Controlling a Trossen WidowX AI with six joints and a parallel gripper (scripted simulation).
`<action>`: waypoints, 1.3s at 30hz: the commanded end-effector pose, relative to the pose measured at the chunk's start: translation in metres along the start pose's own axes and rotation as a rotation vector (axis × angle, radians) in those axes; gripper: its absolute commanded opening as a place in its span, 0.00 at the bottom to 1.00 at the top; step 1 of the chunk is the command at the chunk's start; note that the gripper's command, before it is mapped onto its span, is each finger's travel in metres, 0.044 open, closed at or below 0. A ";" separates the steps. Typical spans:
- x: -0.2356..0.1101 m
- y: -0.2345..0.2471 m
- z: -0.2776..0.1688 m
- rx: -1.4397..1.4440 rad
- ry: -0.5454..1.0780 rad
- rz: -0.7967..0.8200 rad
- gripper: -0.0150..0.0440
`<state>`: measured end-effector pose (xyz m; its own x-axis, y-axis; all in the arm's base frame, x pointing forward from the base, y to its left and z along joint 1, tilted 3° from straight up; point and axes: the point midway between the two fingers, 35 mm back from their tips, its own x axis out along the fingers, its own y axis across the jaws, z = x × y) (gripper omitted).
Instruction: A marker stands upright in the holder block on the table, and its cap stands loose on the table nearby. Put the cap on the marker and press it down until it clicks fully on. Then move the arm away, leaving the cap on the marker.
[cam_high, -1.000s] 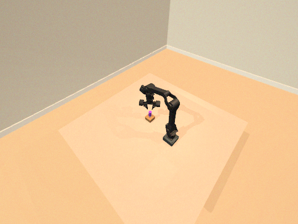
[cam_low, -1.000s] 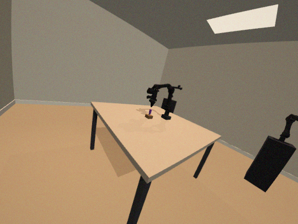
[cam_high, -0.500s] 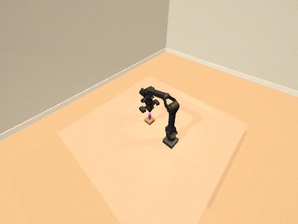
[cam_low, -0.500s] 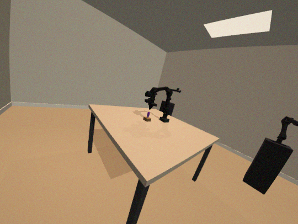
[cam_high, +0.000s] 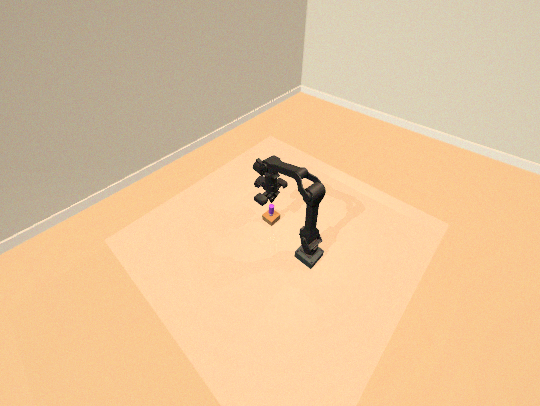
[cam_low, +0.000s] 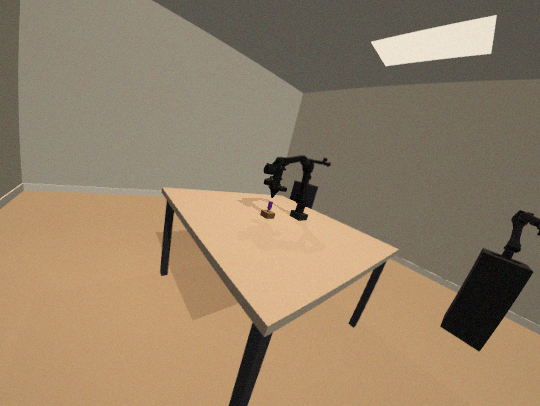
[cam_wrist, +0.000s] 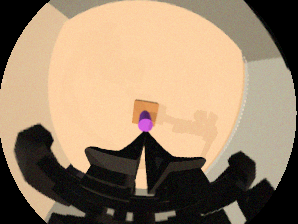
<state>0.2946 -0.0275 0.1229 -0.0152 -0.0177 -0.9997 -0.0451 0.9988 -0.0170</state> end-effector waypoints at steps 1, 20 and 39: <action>0.005 0.000 0.000 -0.008 -0.001 -0.001 0.25; 0.031 0.000 0.000 -0.008 -0.001 -0.001 0.25; 0.002 -0.001 0.005 -0.005 -0.010 -0.001 0.25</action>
<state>0.2940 -0.0279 0.0955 -0.0207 -0.0172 -0.9996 -0.0503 0.9986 -0.0162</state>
